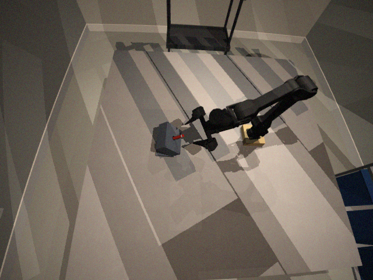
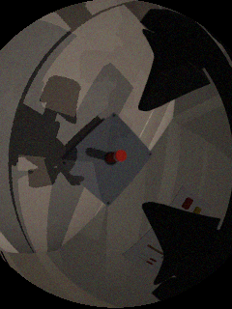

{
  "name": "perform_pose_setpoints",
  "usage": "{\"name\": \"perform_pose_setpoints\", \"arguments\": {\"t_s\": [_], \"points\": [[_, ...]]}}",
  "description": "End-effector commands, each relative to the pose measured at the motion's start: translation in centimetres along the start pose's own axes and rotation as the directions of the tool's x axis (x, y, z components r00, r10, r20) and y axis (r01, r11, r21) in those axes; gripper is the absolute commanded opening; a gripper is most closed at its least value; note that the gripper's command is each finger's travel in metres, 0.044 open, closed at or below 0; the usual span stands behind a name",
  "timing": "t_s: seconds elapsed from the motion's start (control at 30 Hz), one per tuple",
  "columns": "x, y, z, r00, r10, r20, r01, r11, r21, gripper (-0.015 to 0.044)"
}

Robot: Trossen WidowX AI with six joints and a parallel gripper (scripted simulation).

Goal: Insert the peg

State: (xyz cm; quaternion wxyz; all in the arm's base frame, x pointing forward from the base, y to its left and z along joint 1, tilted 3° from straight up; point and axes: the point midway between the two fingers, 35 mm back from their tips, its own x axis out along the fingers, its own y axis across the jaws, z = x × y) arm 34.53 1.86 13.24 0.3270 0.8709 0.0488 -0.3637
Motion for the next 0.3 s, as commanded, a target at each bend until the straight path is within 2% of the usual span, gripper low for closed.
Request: {"name": "perform_pose_setpoints", "arguments": {"t_s": [0.0,0.27], "points": [[-0.45,0.00,-0.01,1.000,0.002,0.001,-0.002,1.000,0.005,0.0440],[-1.25,0.00,-0.02,1.000,0.002,0.001,-0.002,1.000,0.004,0.0440]]}}
